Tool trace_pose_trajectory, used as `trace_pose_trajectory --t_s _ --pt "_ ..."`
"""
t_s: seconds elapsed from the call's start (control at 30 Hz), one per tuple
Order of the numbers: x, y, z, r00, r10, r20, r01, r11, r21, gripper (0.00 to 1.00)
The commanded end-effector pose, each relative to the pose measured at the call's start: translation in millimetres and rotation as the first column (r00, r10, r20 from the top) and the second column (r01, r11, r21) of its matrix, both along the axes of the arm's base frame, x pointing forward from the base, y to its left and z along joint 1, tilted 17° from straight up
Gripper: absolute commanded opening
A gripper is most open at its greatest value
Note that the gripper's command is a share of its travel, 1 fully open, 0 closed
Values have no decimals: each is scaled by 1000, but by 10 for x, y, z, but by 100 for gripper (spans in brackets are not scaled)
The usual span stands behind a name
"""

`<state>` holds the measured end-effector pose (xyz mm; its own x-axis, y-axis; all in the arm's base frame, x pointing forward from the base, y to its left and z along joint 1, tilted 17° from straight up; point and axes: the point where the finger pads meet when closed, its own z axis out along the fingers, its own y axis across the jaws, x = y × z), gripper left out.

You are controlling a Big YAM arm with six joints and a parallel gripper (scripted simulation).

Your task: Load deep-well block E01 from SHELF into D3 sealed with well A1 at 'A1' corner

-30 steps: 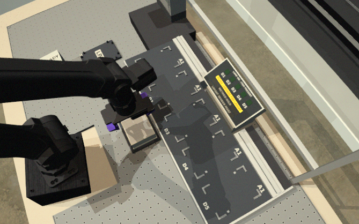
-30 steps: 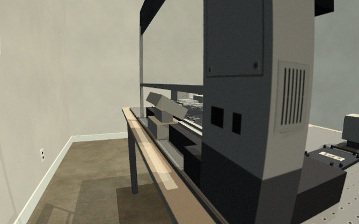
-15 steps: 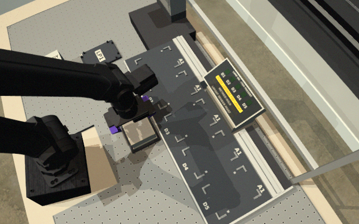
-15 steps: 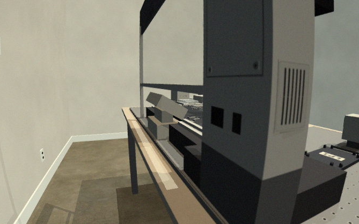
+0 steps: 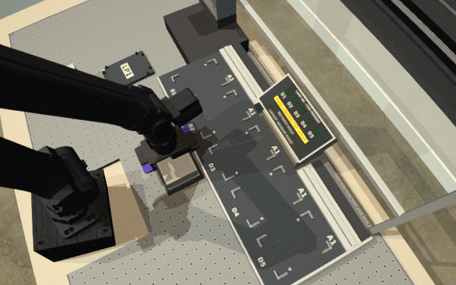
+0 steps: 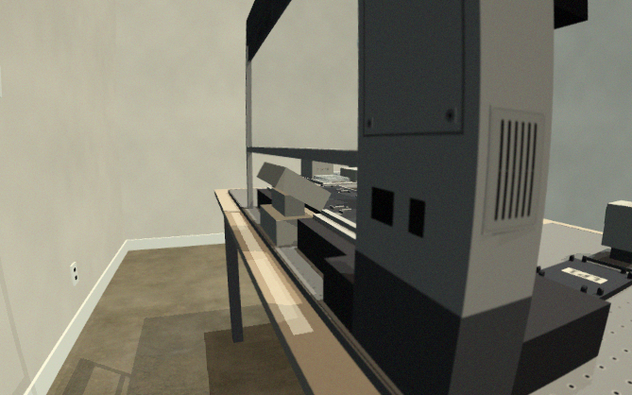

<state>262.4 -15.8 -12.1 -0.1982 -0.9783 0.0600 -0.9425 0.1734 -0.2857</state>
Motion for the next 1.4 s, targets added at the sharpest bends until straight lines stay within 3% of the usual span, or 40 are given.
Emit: trace_pose_trajectory --t_s 0.0,0.33,0.37,1.37 --pt "110 4 58 1000 5 28 -5 1000 2 100" --pt "111 4 58 1000 5 28 -5 1000 2 100" --pt "111 4 58 1000 5 28 -5 1000 2 0" --pt "111 5 58 1000 5 28 -5 1000 2 0"
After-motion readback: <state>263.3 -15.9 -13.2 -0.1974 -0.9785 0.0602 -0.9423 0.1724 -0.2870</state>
